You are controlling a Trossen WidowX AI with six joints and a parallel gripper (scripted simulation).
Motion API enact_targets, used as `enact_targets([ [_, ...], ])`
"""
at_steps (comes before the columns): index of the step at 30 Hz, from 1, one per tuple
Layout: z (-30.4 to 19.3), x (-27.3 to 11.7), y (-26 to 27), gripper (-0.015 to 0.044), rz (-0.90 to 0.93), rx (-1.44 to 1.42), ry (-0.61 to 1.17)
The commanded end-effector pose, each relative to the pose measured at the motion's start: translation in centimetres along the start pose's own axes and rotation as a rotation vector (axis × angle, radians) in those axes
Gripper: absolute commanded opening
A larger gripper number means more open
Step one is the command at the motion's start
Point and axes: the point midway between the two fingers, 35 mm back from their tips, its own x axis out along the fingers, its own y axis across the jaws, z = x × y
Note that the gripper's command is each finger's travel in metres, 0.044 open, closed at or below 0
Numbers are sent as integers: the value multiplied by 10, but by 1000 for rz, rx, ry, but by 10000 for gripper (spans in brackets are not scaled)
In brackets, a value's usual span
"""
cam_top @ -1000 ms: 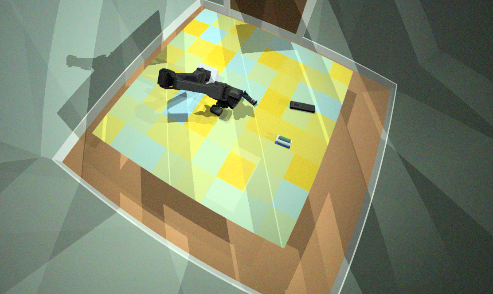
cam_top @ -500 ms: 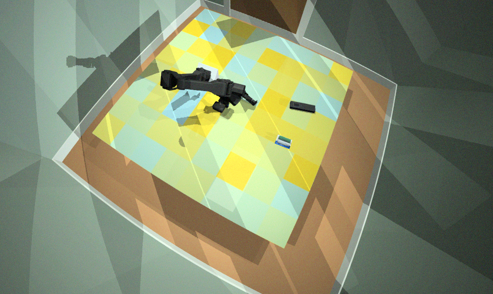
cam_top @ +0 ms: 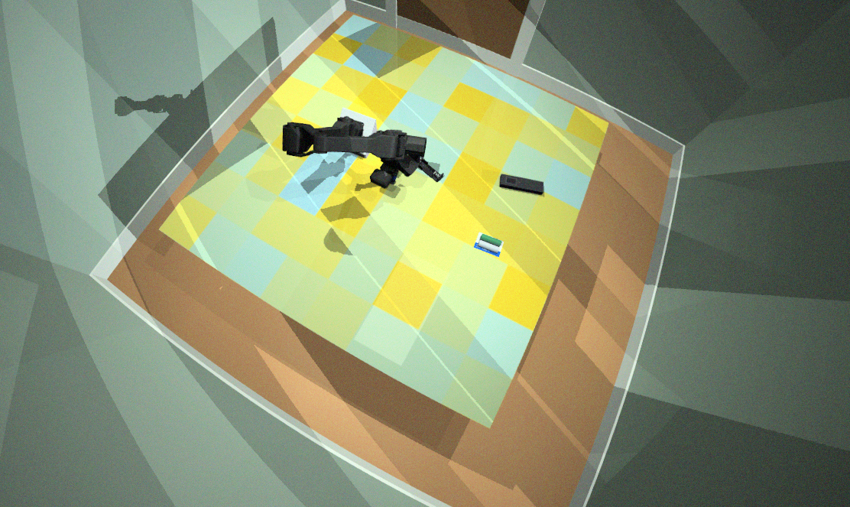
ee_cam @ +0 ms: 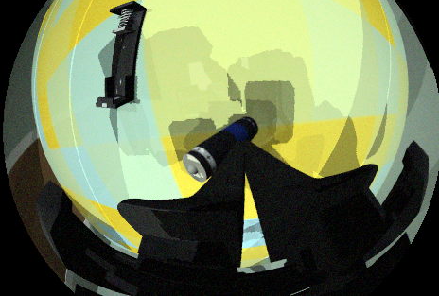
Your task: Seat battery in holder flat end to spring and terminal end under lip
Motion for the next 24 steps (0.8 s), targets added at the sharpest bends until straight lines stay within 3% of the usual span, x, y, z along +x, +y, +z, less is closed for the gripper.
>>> enact_targets([
  [1,-2,2,8,0,-2,-5,11],
  [8,-1,-4,9,0,0,-2,1],
  [18,-1,-73,13,0,1,-7,12],
  [24,-2,-78,13,0,-1,-7,13],
])
